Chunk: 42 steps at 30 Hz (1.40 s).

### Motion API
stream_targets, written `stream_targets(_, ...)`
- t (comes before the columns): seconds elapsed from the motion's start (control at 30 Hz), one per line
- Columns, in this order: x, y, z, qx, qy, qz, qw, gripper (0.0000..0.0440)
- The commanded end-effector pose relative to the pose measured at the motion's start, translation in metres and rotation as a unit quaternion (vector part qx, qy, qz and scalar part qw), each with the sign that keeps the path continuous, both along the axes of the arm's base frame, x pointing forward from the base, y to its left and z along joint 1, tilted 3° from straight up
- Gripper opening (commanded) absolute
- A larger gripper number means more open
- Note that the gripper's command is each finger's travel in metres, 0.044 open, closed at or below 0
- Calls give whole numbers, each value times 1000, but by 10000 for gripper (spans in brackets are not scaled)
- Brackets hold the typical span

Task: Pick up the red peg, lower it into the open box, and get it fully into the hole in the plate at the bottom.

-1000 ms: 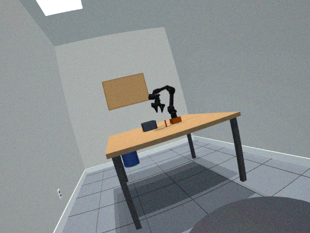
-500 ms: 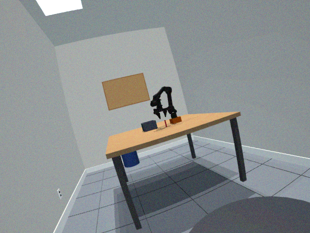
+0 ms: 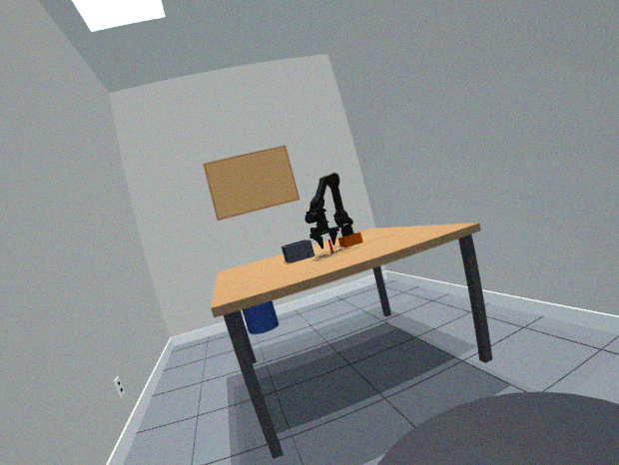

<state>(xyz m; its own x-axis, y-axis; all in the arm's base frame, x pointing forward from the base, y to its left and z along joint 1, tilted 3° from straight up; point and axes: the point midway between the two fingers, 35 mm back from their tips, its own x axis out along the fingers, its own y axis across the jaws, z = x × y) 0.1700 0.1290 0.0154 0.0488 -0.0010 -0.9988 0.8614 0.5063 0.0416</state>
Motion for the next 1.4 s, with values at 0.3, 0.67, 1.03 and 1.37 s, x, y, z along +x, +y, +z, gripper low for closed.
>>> stream_targets(0.3,-12,0,-23,9,29,-18,999,167)
stream_targets(0.67,-4,-1,-12,21,33,2,999,0)
stream_targets(1.03,9,-13,20,-4,-16,44,999,0)
stream_targets(1.37,31,-24,60,-22,-61,76,995,0)
